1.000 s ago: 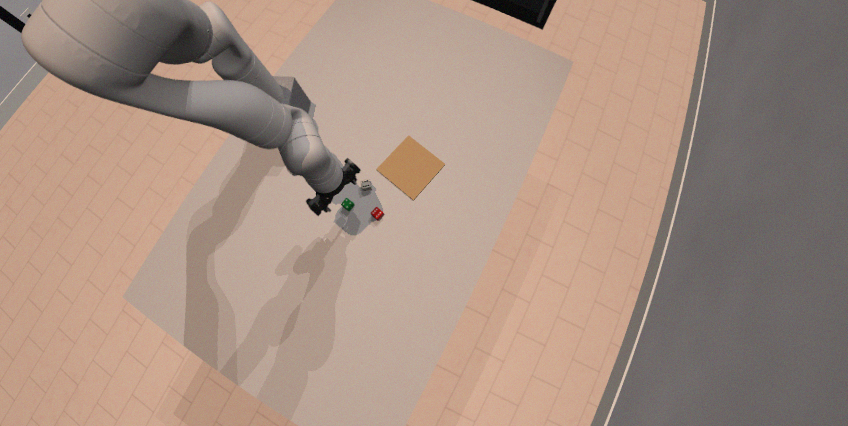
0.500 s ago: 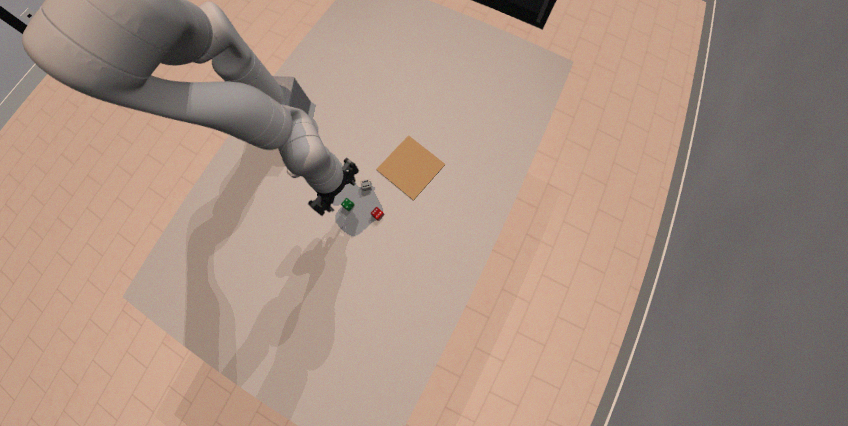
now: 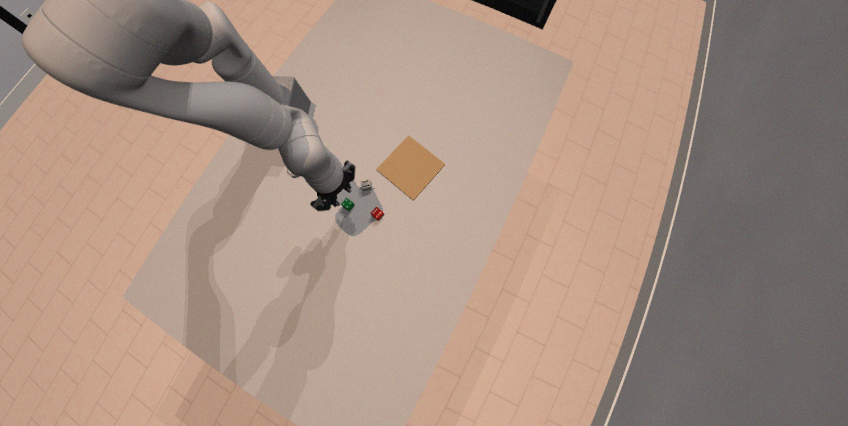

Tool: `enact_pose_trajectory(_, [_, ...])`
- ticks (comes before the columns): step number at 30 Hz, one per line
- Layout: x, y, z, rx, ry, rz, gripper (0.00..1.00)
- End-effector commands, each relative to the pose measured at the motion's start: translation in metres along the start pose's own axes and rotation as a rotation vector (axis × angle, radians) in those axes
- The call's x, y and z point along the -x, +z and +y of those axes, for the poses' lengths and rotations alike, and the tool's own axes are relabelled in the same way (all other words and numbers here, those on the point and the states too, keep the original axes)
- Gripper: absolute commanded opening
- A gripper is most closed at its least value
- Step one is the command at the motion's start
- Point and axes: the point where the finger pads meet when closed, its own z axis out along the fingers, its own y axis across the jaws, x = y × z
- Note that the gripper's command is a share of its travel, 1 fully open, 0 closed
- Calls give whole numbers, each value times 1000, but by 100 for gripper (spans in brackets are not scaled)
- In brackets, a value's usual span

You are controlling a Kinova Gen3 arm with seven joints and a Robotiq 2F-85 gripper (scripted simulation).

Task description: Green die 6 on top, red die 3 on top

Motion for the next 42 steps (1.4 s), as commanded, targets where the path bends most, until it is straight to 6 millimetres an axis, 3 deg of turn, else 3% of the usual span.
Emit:
enact_pose_trajectory(1, [0, 0, 0, 0, 0, -1, 41])
enact_pose_trajectory(24, [0, 1, 0, 0, 0, -1, 41])
enact_pose_trajectory(42, [1, 17, -1, 0, -1, 1, 41])
